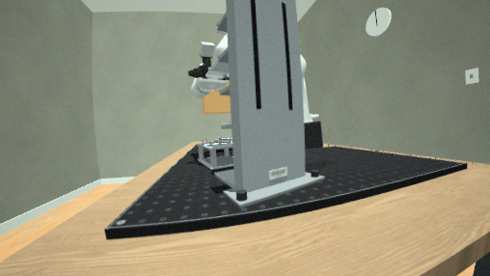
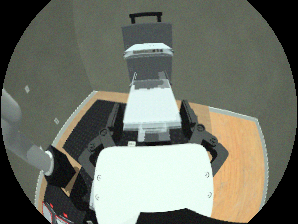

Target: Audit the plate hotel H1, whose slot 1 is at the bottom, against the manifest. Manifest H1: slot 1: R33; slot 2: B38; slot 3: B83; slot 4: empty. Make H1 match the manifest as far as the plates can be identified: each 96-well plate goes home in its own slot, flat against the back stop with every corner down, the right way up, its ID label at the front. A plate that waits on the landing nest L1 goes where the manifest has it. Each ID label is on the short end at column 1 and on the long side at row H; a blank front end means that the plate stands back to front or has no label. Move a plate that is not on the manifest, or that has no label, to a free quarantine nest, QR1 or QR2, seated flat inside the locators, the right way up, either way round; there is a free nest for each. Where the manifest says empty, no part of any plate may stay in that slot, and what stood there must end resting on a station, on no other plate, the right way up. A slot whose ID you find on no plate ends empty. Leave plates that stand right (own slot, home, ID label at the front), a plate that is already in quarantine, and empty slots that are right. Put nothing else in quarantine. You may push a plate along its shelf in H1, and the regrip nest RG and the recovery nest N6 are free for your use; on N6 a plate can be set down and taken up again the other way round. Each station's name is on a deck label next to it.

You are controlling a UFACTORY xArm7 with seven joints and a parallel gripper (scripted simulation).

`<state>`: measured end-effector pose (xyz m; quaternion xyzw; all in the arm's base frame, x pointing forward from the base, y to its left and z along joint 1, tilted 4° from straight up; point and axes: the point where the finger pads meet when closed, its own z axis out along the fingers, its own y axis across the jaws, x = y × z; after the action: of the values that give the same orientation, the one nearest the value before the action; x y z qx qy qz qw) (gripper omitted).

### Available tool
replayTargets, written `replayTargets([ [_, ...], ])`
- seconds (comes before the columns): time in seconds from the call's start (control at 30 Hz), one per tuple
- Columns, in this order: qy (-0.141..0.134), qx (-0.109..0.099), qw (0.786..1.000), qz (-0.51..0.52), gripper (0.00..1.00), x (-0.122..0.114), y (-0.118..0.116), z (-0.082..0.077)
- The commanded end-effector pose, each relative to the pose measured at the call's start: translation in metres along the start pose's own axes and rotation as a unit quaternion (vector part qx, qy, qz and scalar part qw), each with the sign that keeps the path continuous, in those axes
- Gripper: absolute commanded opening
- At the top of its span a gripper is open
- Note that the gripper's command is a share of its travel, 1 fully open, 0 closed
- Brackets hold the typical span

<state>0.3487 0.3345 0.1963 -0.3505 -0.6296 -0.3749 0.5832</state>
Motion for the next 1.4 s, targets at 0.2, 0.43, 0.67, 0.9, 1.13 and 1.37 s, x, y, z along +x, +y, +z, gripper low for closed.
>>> replayTargets([
  [0.2,0.000,0.000,1.000,-0.002,0.00,0.001,0.001,-0.013],
  [0.43,0.000,0.000,1.000,-0.002,0.00,0.001,0.001,-0.025],
  [0.67,0.000,0.000,1.000,-0.002,0.00,0.001,0.001,-0.033],
  [0.9,0.000,0.000,1.000,-0.002,0.00,0.001,0.001,-0.045],
  [1.13,0.000,0.000,1.000,-0.002,0.00,0.001,0.001,-0.056],
  [1.37,0.000,0.000,1.000,-0.002,0.00,0.001,0.001,-0.065],
])
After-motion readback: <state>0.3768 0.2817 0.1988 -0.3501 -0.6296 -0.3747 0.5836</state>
